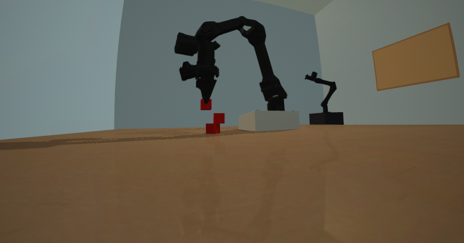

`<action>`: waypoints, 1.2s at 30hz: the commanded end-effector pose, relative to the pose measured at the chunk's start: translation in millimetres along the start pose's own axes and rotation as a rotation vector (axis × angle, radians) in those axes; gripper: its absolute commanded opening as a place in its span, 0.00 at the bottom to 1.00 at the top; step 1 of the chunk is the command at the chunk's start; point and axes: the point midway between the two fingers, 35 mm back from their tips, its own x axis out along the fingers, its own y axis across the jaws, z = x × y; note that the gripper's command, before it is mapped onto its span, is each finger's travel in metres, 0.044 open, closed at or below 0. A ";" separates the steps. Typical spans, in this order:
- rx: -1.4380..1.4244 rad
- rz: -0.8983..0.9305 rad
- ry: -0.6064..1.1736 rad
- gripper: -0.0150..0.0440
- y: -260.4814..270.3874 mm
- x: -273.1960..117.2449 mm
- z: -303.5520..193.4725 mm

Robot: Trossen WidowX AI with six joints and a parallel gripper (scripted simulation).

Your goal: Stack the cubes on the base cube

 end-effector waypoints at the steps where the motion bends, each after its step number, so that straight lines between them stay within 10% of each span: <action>1: 0.006 0.000 0.011 0.43 -0.8 12.3 -3.4; 36: -0.002 0.000 0.011 0.43 -0.3 43.9 -2.4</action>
